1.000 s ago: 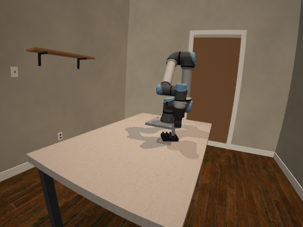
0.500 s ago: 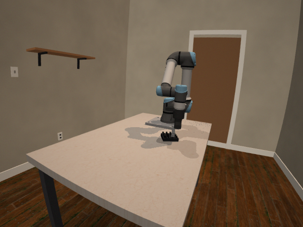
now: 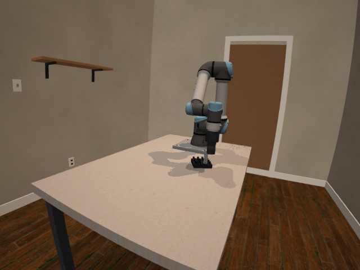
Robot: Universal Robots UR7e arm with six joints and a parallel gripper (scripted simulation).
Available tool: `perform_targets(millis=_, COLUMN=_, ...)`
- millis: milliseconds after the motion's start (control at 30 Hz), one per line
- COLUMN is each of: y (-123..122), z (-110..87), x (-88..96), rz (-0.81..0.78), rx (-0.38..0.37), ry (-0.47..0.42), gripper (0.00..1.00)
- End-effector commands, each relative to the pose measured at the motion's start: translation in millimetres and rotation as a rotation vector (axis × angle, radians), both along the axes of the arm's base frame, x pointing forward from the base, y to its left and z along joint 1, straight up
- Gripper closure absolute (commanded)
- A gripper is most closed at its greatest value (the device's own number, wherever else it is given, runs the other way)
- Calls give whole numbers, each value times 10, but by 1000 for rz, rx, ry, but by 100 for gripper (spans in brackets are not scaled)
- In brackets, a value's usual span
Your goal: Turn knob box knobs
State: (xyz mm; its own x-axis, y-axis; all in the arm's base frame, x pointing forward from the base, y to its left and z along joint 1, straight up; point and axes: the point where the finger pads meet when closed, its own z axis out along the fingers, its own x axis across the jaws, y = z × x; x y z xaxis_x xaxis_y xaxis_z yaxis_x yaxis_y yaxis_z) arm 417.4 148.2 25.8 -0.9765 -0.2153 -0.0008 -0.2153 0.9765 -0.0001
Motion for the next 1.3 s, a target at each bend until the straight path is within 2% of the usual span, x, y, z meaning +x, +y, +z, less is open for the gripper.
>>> perform_targets(millis=0, y=5, z=-11, x=-10, rz=1, rx=-1, ry=1, gripper=54)
perform_targets(millis=900, y=5, z=-11, x=-10, rz=1, rx=-1, ry=2, gripper=54)
perform_targets(millis=933, y=5, z=-11, x=-10, rz=1, rx=-1, ry=2, gripper=70)
perform_targets(millis=1267, y=5, z=-11, x=-10, rz=1, rx=-1, ry=2, gripper=70)
